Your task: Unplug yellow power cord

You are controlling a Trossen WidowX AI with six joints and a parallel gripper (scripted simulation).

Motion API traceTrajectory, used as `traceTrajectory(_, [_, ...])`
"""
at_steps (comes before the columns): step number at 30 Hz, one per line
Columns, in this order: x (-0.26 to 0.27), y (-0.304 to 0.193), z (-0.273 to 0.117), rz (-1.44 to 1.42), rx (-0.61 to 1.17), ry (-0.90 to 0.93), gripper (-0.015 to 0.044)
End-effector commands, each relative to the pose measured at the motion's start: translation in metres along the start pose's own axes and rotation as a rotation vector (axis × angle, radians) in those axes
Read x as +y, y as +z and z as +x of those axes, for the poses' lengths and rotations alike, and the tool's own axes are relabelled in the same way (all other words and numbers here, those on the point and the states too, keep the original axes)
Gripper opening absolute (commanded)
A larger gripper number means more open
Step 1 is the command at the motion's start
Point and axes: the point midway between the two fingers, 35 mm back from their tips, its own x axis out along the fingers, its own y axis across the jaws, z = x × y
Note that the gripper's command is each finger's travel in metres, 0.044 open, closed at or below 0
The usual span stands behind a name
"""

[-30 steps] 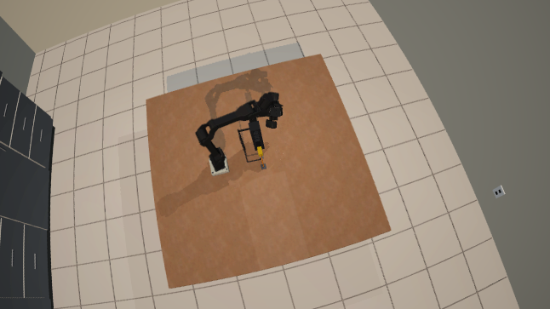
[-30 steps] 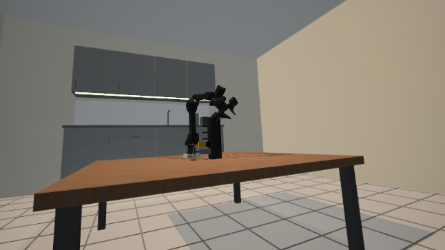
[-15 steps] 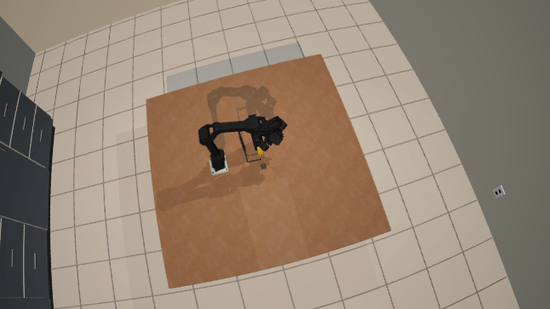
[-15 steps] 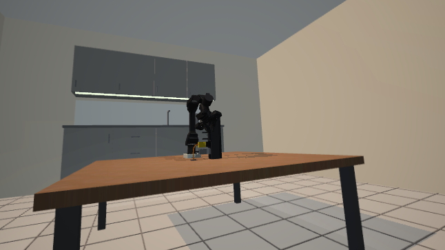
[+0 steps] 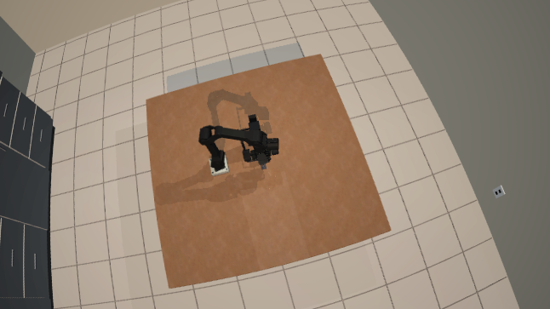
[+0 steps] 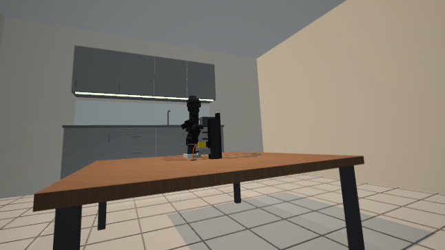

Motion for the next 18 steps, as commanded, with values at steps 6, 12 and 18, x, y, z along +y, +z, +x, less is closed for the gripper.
traceTrajectory(6, [-0.001,-0.003,0.001,0.018,0.0,-0.014,0.016])
traceTrajectory(12, [-0.001,-0.013,0.001,0.018,0.0,-0.014,0.016])
traceTrajectory(18, [-0.001,-0.023,0.001,0.018,0.001,-0.014,0.016])
